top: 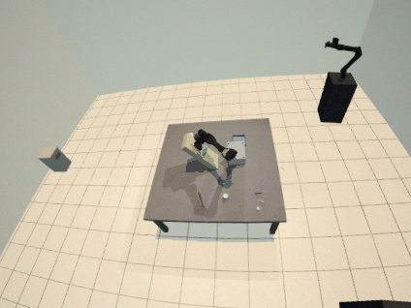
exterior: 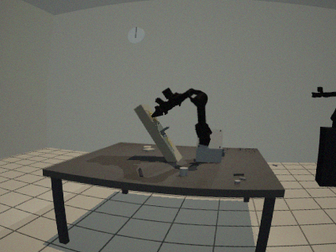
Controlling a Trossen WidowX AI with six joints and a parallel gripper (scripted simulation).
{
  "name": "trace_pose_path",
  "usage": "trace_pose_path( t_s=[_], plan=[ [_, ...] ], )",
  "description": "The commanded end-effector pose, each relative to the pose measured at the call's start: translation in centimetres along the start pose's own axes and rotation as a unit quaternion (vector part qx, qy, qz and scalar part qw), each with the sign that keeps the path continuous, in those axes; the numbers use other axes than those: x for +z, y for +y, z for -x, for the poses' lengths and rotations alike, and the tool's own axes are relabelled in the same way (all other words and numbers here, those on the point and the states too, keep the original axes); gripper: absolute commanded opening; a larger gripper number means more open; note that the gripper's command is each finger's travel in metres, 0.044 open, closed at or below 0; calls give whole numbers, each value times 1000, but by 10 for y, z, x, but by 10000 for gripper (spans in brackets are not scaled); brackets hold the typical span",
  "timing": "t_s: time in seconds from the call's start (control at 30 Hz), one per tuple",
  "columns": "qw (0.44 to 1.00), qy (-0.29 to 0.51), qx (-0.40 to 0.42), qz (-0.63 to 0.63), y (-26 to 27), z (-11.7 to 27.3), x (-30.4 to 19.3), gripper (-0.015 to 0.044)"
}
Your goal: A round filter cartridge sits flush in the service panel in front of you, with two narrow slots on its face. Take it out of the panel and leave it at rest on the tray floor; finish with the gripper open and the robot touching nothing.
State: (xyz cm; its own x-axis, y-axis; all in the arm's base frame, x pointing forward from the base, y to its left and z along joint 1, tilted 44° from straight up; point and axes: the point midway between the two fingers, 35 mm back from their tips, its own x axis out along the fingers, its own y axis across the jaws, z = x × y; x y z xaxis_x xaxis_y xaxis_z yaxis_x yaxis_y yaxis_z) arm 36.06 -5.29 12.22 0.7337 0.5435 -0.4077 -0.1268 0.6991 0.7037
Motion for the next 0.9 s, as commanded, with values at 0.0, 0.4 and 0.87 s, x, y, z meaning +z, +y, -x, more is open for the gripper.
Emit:
trace_pose_path(
  t_s=[0.0, 0.4, 0.87],
  plan=[
    [998, 1, -3, -65, 0, -4, 0, 0],
    [963, 0, -4, -269, 0, -6, 0, 0],
    [869, -1, -4, -494, 0, -7, 0, 0]
  ],
)
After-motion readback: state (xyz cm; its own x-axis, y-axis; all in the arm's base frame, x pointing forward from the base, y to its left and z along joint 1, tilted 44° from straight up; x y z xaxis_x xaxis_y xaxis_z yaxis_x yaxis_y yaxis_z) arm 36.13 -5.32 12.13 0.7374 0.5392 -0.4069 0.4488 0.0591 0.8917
